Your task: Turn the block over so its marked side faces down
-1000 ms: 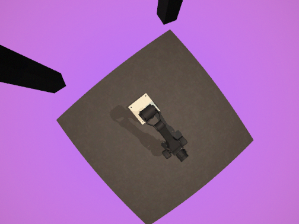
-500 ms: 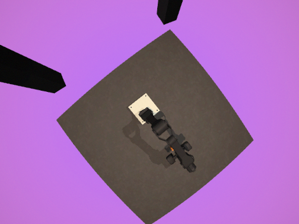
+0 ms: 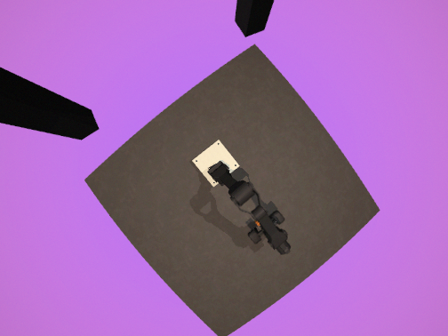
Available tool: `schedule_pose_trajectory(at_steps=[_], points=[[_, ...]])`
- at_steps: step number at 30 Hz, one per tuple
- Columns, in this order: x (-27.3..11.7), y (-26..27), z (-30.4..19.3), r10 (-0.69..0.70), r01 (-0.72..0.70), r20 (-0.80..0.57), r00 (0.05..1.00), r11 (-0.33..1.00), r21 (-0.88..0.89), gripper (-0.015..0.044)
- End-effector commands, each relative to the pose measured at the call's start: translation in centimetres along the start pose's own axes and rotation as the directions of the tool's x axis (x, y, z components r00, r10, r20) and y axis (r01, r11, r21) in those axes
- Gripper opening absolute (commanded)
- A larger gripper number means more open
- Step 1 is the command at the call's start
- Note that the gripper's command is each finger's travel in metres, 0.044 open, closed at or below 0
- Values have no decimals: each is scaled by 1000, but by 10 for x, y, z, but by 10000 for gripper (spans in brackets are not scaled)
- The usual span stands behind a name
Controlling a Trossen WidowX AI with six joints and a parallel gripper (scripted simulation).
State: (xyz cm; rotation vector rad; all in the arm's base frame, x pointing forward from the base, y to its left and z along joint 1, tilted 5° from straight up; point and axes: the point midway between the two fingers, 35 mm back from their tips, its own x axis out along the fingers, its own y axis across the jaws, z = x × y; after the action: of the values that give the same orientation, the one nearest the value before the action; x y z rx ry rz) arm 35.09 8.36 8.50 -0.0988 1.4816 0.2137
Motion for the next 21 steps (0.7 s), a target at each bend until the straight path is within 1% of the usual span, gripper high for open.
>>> schedule_pose_trajectory(at_steps=[1,21], points=[[8,0,-2,3,-3,-10,1000,1000,4,440],[38,0,-2,3,-3,-10,1000,1000,4,440]])
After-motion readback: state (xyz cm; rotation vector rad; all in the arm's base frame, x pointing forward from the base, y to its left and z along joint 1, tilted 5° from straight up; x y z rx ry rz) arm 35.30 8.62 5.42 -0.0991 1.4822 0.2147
